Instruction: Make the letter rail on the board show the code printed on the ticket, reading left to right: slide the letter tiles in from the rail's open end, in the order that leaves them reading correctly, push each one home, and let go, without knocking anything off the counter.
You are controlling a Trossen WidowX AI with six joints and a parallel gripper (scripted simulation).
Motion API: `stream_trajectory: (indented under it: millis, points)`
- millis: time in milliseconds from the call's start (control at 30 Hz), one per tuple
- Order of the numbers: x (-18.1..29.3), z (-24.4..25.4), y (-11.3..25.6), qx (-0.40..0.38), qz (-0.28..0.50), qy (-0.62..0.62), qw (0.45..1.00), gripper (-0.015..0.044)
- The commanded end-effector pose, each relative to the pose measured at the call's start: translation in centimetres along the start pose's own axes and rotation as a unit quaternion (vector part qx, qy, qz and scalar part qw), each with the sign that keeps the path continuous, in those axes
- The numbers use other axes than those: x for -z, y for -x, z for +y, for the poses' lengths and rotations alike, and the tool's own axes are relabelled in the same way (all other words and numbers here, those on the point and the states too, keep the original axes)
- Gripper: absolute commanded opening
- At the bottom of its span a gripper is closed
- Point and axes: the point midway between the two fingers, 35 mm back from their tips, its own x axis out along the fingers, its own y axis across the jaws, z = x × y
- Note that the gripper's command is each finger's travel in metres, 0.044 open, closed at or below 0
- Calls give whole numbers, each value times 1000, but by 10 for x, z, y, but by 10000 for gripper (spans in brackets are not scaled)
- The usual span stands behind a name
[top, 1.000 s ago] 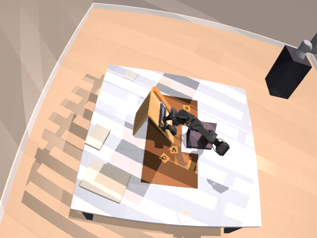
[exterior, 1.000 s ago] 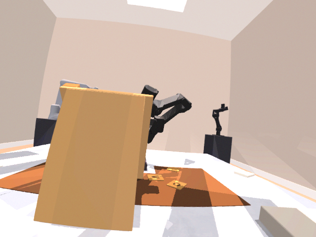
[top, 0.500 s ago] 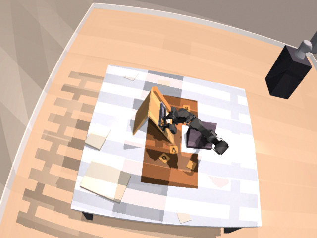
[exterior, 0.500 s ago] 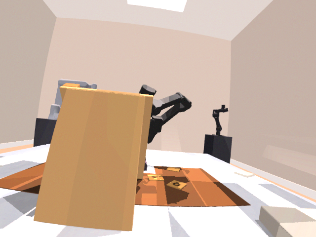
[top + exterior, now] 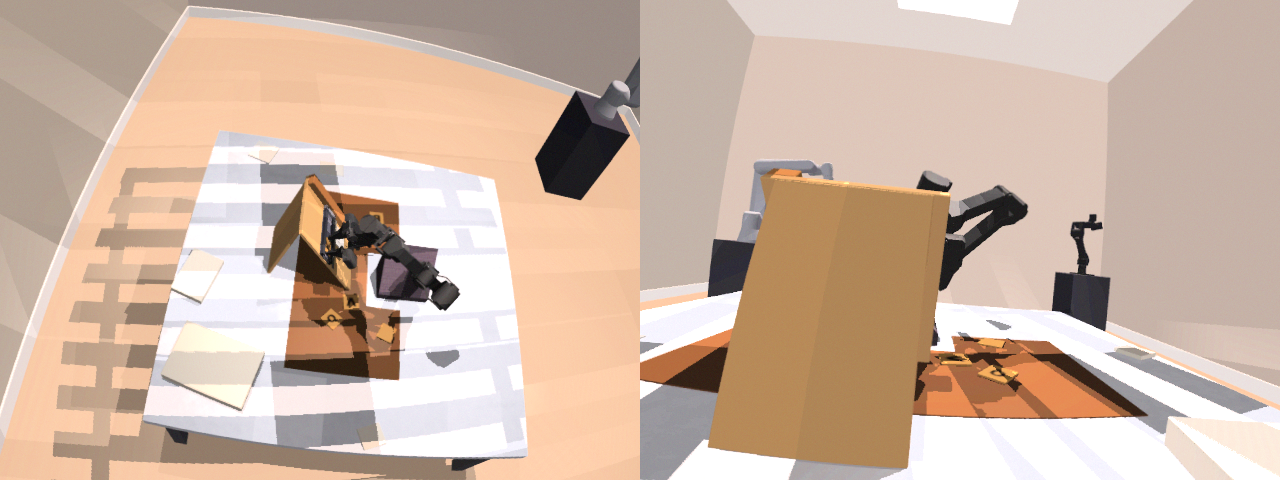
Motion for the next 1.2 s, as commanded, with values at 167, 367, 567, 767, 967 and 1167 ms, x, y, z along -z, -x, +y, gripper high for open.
stream_trajectory:
  millis: [167, 367, 567, 767, 967, 1167]
  points:
    - [0, -5, 0, -1, 1, 3, 1000, 0]
    - [0, -9, 0, -1, 1, 3, 1000, 0]
    - [0, -12, 0, -1, 1, 3, 1000, 0]
    - [0, -15, 0, -1, 1, 3, 1000, 0]
    - [0, -18, 0, -1, 1, 3, 1000, 0]
    - [0, -21, 0, -1, 1, 3, 1000, 0]
